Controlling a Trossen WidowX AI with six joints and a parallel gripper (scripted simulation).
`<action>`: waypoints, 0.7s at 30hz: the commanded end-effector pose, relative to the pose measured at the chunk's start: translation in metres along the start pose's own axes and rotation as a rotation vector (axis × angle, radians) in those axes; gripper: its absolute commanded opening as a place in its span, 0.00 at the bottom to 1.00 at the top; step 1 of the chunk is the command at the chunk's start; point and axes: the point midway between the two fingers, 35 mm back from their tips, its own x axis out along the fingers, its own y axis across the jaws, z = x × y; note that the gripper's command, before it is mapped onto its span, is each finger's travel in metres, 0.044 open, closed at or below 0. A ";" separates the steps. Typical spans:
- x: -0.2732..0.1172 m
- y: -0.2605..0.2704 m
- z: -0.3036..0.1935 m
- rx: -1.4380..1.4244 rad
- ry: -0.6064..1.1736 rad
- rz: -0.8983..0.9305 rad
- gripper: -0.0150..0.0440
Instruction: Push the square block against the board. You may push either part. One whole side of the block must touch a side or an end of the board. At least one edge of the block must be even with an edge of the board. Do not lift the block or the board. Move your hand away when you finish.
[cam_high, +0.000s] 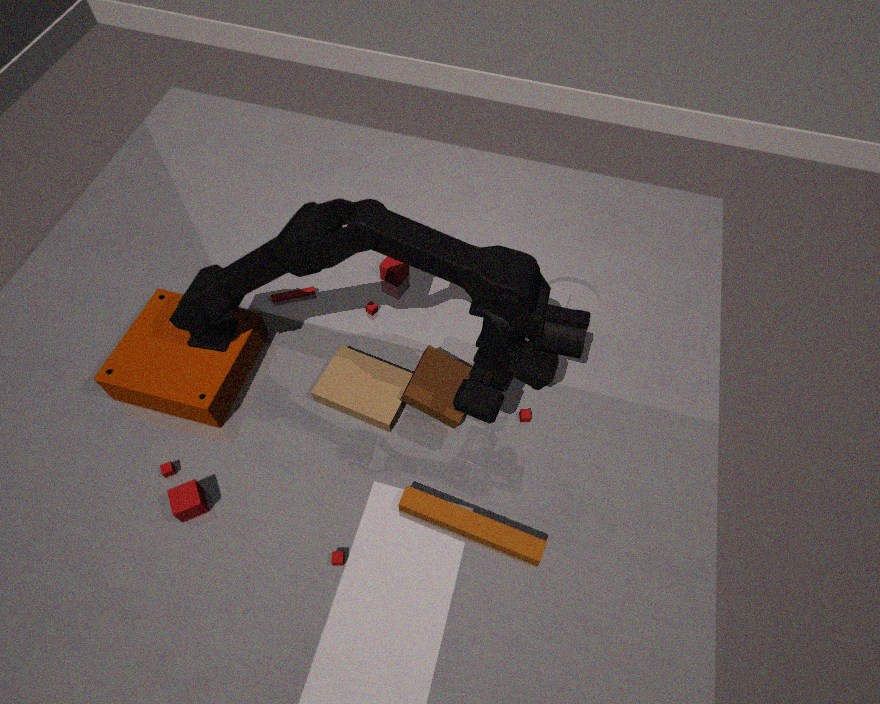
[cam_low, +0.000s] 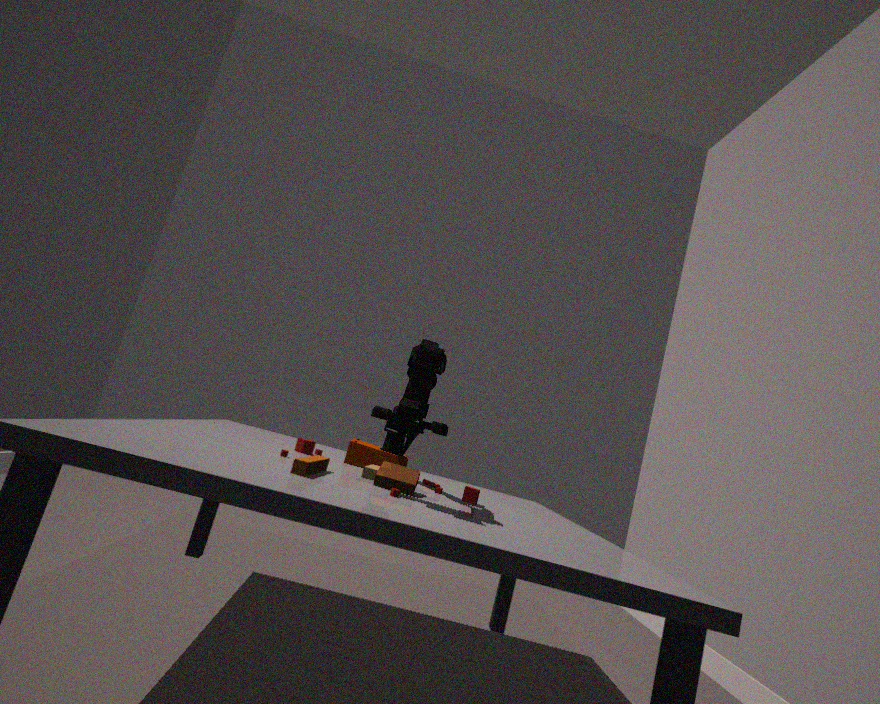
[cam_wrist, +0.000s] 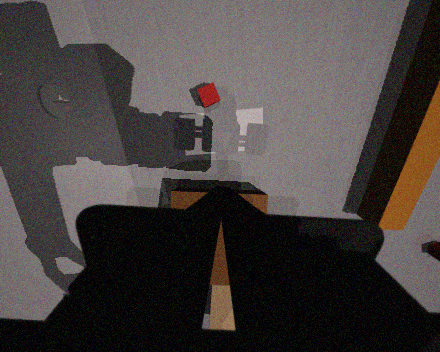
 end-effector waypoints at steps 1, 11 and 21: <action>0.001 -0.006 -0.004 0.101 0.002 -0.001 0.25; 0.006 -0.026 -0.017 0.443 0.003 -0.005 0.25; 0.012 -0.045 -0.034 0.781 0.003 -0.009 0.25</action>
